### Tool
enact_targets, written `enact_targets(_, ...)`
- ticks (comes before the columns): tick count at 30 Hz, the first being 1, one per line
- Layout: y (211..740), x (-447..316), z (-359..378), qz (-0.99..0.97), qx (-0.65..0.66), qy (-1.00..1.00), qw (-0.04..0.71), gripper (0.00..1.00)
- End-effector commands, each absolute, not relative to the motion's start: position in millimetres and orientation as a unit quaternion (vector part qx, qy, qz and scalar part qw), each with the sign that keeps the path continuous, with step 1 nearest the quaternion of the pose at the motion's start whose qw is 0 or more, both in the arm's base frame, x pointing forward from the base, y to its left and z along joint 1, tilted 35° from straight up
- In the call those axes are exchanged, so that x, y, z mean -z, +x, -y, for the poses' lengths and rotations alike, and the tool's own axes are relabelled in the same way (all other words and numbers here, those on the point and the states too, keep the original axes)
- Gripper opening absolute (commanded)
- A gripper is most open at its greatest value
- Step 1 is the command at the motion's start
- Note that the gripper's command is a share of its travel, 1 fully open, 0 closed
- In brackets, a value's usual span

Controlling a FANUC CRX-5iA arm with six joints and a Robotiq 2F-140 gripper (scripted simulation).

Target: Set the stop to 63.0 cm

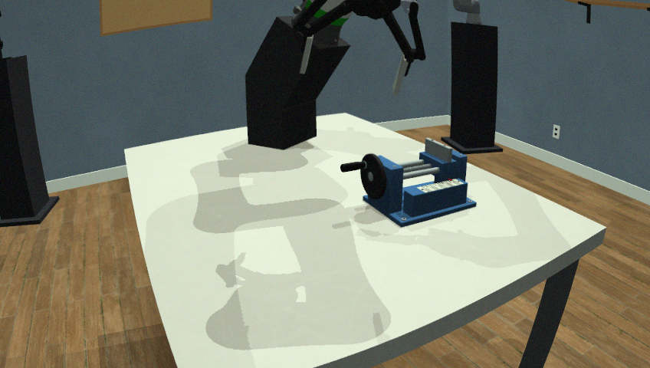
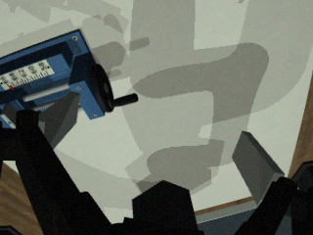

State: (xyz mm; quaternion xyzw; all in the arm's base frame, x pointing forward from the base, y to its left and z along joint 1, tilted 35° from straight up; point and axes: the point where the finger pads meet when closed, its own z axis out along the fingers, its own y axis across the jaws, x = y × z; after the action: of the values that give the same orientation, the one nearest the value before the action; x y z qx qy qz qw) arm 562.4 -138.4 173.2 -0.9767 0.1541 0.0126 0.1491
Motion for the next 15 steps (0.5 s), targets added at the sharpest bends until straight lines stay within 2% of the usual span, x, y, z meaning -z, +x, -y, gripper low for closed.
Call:
enact_targets(1, 551, -154, 116, -0.259, 0.023, -0.949, 0.178, 1.00)
enact_targets(15, 516, -114, 79, -0.465, 0.043, -0.849, 0.248, 1.00)
